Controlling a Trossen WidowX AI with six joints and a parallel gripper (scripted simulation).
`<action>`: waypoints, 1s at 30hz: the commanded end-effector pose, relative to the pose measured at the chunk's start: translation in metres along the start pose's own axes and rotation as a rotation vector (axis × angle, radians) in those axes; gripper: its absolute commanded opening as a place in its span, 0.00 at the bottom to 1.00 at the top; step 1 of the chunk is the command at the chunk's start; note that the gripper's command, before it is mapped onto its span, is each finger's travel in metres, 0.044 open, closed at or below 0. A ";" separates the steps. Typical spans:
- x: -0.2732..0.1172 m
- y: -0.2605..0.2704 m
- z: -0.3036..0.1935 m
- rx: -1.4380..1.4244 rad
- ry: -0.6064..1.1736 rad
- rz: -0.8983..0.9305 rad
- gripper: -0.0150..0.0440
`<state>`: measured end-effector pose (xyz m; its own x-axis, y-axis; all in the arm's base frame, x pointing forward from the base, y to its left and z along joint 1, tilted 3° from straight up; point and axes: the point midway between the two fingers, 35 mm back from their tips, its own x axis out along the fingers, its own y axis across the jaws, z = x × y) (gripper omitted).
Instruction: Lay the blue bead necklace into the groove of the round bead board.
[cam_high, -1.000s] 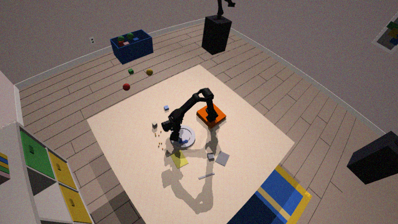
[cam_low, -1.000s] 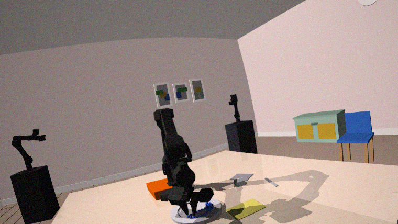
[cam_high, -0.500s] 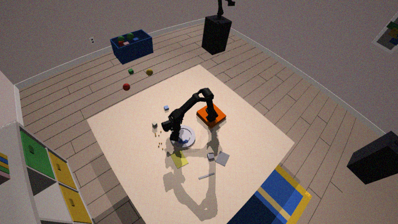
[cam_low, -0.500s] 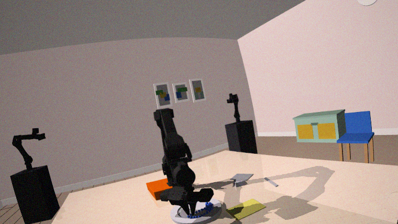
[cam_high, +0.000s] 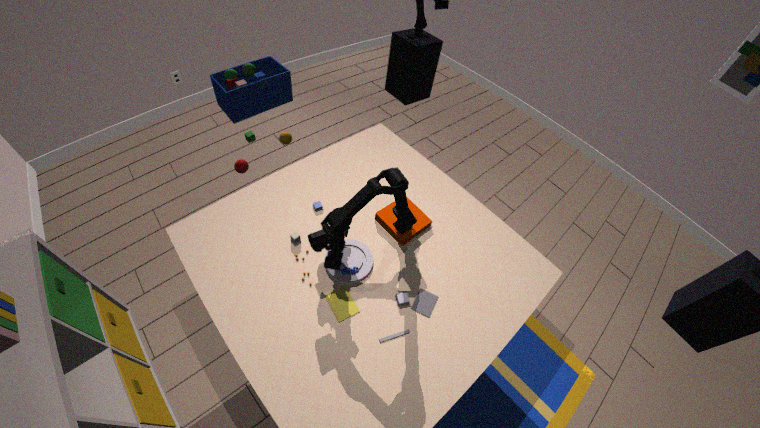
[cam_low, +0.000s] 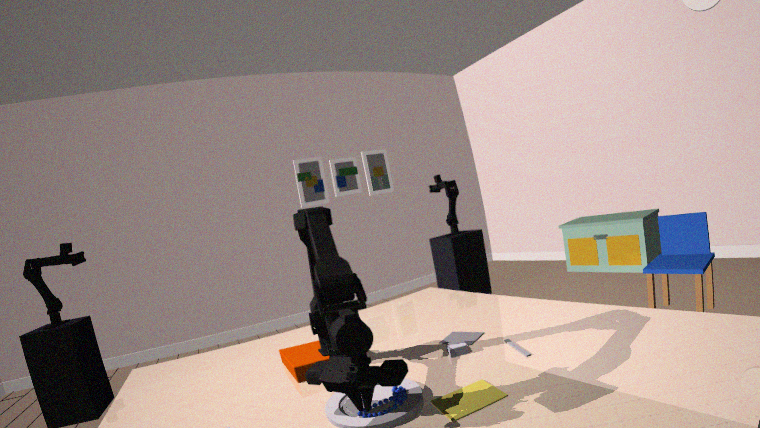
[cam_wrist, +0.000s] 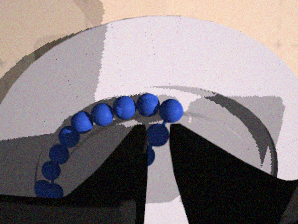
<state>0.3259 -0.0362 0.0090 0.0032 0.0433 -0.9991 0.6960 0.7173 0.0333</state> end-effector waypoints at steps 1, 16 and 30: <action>0.000 0.000 0.000 0.000 0.000 0.000 0.25; -0.002 0.000 0.000 -0.001 0.001 -0.001 0.25; -0.006 -0.018 0.011 -0.004 0.004 -0.006 0.25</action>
<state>0.3231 -0.0485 0.0136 -0.0040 0.0447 -0.9990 0.6954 0.7180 0.0293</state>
